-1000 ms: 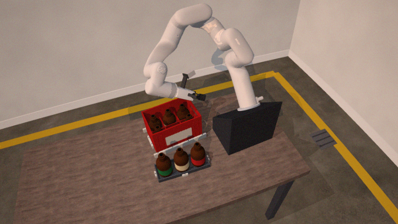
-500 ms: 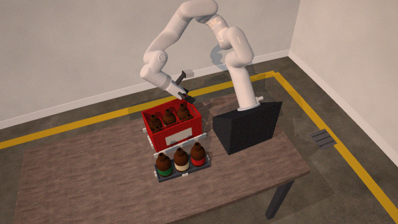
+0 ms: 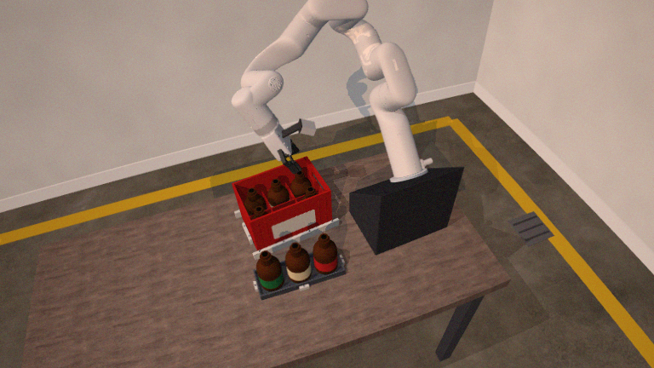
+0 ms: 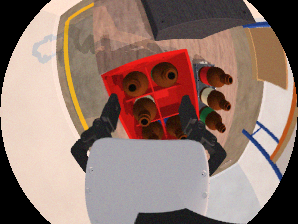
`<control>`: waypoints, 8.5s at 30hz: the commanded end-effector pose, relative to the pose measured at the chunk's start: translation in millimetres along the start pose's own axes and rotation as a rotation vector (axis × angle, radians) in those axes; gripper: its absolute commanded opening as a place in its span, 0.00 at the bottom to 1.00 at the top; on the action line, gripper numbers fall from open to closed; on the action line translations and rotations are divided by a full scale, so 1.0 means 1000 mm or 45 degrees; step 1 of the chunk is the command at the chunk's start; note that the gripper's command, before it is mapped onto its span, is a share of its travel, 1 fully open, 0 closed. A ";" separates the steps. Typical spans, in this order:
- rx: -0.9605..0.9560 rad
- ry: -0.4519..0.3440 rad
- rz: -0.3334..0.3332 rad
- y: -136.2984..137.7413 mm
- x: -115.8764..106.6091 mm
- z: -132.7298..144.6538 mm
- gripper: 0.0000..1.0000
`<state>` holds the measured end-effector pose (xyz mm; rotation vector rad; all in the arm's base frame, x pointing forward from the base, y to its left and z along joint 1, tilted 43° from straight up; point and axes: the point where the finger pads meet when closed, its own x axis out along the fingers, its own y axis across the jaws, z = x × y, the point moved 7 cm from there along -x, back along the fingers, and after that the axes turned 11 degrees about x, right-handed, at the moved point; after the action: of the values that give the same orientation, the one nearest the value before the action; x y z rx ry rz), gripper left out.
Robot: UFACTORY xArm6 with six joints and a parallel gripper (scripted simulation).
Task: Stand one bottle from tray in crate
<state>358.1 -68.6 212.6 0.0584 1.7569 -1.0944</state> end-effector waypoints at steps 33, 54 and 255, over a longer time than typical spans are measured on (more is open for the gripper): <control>0.590 -0.558 0.186 0.001 -0.019 0.037 0.00; 0.590 -0.558 0.186 0.001 -0.019 0.037 0.00; 0.764 -0.551 0.214 0.261 0.068 -0.014 0.65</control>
<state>444.2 65.5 -4.6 0.3045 0.9868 -1.3602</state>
